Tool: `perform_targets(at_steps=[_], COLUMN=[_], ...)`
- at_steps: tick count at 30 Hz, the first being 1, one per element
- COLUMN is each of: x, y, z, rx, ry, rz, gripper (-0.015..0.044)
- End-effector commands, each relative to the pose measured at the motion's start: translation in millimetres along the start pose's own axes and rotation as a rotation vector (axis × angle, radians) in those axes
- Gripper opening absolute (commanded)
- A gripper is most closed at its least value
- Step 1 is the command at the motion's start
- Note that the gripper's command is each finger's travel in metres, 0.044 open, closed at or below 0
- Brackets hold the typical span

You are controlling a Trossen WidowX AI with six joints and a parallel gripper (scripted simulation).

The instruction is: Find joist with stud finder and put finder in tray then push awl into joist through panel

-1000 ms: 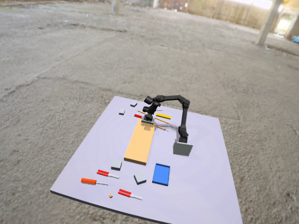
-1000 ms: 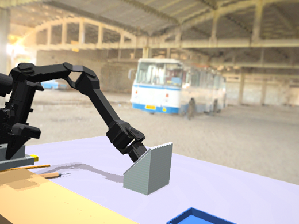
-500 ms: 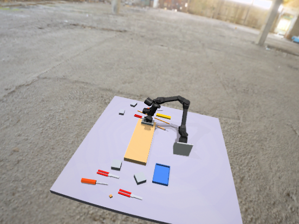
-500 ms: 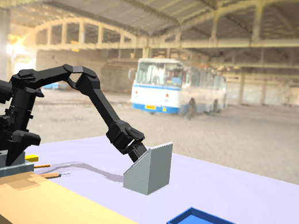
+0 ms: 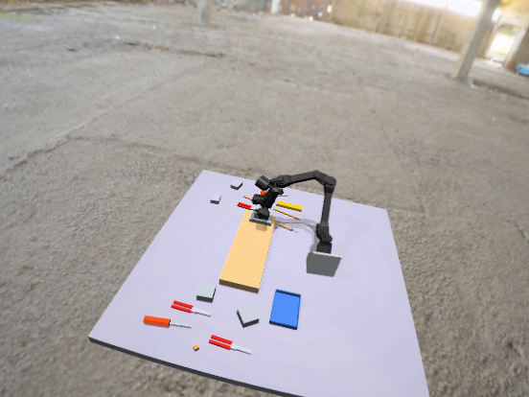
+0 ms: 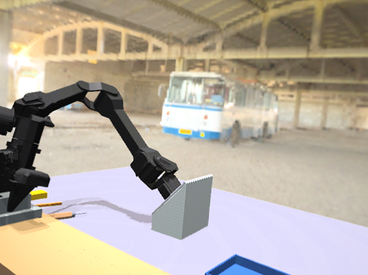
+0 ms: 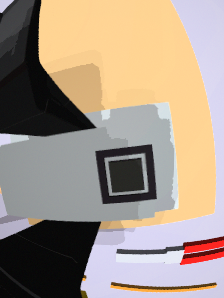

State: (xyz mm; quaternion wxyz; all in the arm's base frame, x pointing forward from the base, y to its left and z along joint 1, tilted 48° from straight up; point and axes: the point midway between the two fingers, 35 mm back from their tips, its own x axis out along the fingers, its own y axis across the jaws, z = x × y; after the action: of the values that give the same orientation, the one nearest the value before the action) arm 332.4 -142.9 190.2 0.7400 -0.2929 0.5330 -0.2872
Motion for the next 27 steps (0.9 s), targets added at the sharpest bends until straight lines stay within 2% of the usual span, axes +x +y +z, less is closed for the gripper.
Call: perform_targets(at_steps=[1,27], x=[1,1], y=[4,52], z=[0,0], rx=[-0.003,-0.003], ry=[-0.005,-0.005], rz=[0.005,0.007], gripper=[0.0,0.0])
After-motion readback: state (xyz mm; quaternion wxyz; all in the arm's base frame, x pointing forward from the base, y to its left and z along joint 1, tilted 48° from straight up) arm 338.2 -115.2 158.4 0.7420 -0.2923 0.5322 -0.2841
